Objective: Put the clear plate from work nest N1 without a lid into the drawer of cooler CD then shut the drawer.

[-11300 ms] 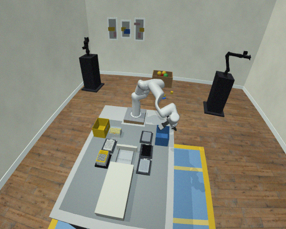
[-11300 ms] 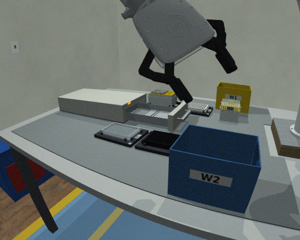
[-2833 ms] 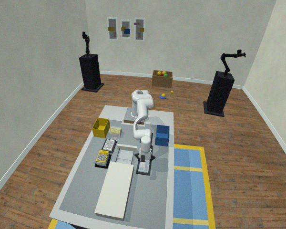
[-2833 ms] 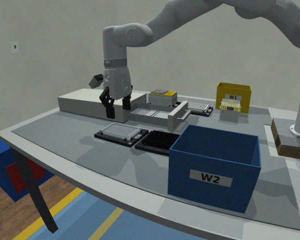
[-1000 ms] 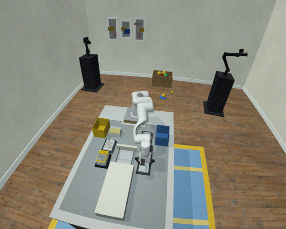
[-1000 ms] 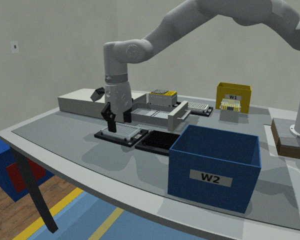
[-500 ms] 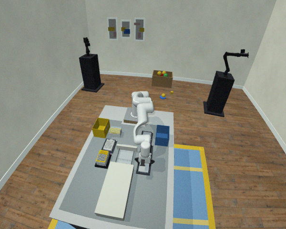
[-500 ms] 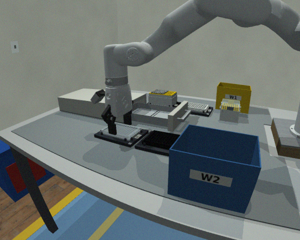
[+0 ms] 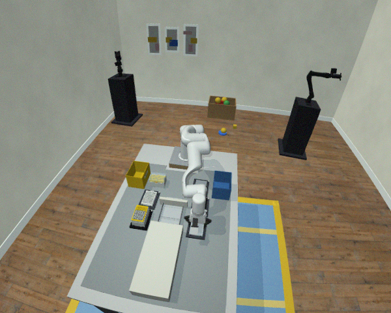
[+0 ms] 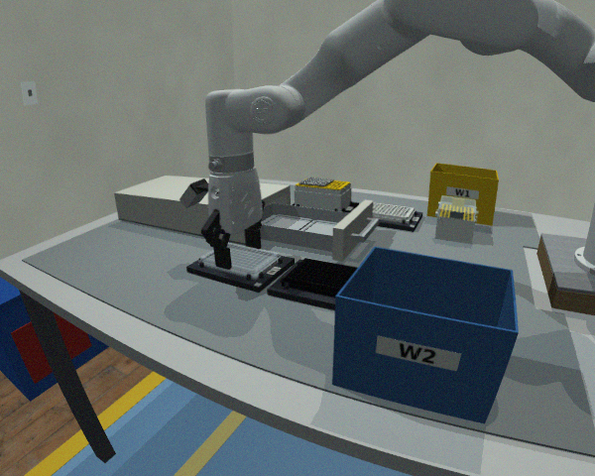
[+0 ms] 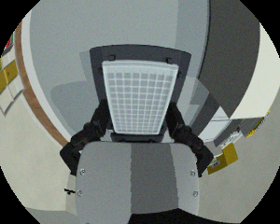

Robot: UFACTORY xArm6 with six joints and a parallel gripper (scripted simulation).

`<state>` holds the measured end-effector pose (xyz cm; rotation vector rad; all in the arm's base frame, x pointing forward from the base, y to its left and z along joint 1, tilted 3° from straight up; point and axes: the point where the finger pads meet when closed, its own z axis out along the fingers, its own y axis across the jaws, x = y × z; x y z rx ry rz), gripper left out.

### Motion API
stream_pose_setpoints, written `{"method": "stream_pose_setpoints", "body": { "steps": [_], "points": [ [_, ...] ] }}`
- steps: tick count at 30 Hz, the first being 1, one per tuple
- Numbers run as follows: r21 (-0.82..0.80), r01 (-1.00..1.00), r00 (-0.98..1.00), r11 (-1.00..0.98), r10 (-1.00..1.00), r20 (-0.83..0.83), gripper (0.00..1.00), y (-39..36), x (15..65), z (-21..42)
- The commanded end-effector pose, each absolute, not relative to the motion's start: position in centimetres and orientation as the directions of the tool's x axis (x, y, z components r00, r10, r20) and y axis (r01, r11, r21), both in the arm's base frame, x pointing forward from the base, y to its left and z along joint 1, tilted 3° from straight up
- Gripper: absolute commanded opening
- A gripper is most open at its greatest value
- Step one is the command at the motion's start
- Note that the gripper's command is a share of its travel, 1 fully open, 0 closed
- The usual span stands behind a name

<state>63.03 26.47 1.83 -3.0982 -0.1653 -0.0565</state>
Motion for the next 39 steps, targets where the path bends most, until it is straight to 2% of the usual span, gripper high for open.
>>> {"method": "stream_pose_setpoints", "body": {
  "steps": [1,4,5,39],
  "points": [
    [-0.038,0.107,0.993,-0.994,0.105,0.044,1.00,26.53,63.18,2.12],
    [-0.038,0.107,0.993,-0.994,0.105,0.044,1.00,26.53,63.18,2.12],
    [-0.038,0.107,0.993,-0.994,0.105,0.044,0.00,26.53,63.18,2.19],
    [-0.038,0.107,0.993,-0.994,0.105,0.044,0.00,26.53,63.18,2.22]
  ]
}}
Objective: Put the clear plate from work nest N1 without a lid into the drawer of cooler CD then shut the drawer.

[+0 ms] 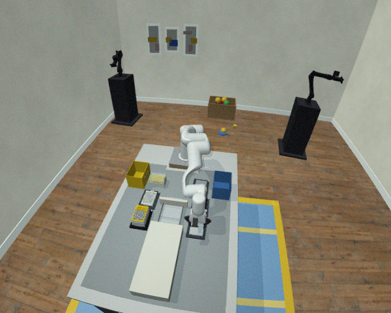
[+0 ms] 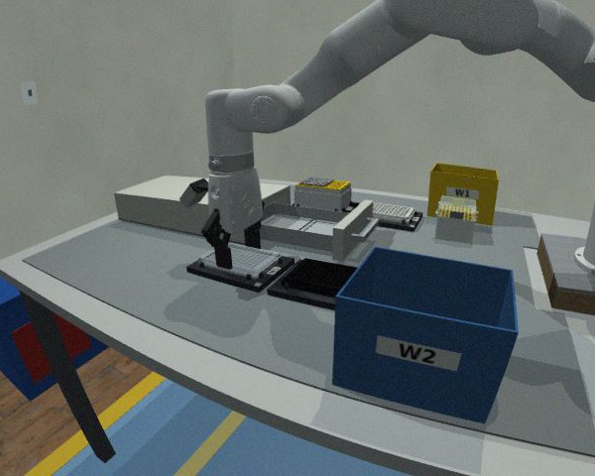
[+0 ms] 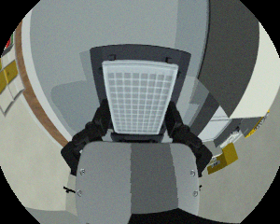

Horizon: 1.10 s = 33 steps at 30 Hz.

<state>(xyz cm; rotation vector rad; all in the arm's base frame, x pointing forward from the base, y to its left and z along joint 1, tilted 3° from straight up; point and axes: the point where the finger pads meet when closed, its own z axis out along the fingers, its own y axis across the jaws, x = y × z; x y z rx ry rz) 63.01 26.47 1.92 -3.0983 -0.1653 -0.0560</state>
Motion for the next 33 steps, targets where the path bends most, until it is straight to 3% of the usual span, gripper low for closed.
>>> {"method": "stream_pose_setpoints", "body": {
  "steps": [1,33],
  "points": [
    [-0.038,0.107,0.993,-0.994,0.105,0.044,0.00,26.53,63.18,2.22],
    [-0.038,0.107,0.993,-0.994,0.105,0.044,0.00,26.49,63.15,3.16]
  ]
}}
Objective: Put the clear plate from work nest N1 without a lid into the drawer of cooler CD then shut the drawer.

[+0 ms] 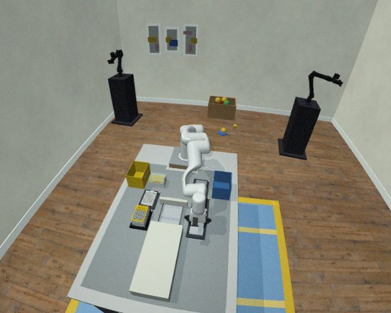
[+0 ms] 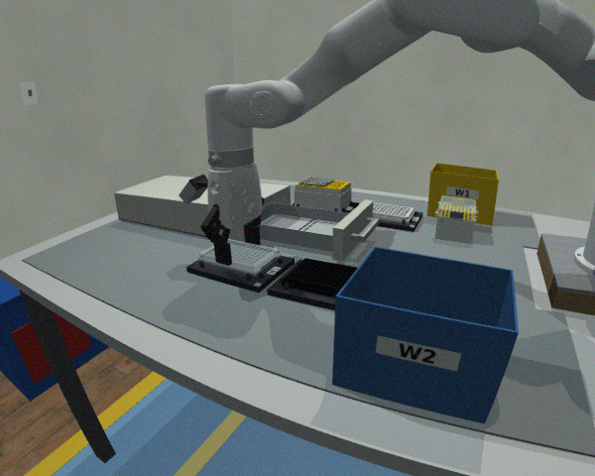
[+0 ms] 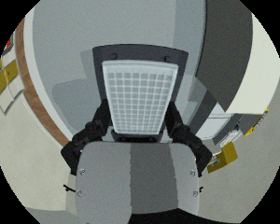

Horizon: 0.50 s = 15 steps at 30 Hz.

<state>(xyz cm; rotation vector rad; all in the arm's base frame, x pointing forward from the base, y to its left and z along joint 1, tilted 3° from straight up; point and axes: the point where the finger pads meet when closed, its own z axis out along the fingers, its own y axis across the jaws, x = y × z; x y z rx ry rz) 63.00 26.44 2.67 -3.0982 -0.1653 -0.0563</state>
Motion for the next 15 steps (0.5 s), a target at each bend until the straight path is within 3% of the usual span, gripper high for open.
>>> {"method": "stream_pose_setpoints", "body": {
  "steps": [1,15],
  "points": [
    [-0.038,0.107,0.993,-0.994,0.105,0.044,0.00,26.49,63.14,3.22],
    [-0.038,0.107,0.993,-0.994,0.105,0.044,0.00,26.46,63.11,4.02]
  ]
}}
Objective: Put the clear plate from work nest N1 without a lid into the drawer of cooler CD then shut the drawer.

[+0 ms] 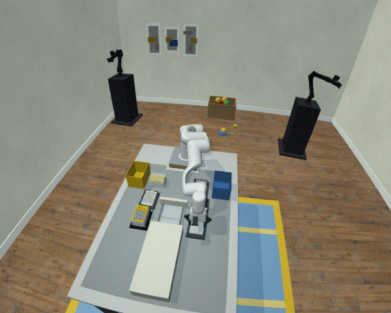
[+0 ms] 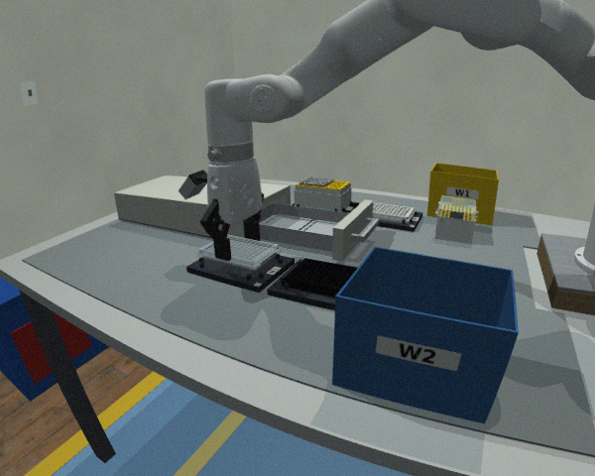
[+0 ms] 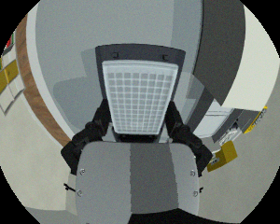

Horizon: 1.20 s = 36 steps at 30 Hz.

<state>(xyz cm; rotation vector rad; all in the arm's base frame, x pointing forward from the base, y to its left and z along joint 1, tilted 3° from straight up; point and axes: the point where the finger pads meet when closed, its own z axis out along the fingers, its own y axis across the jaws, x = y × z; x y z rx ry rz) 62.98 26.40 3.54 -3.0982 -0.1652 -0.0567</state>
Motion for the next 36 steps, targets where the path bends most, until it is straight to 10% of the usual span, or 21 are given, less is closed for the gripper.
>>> {"method": "stream_pose_setpoints", "body": {
  "steps": [1,36],
  "points": [
    [-0.038,0.107,0.993,-0.994,0.105,0.044,0.00,26.5,63.1,4.1],
    [-0.038,0.107,0.993,-0.994,0.105,0.044,0.00,26.3,63.0,8.1]
  ]
}}
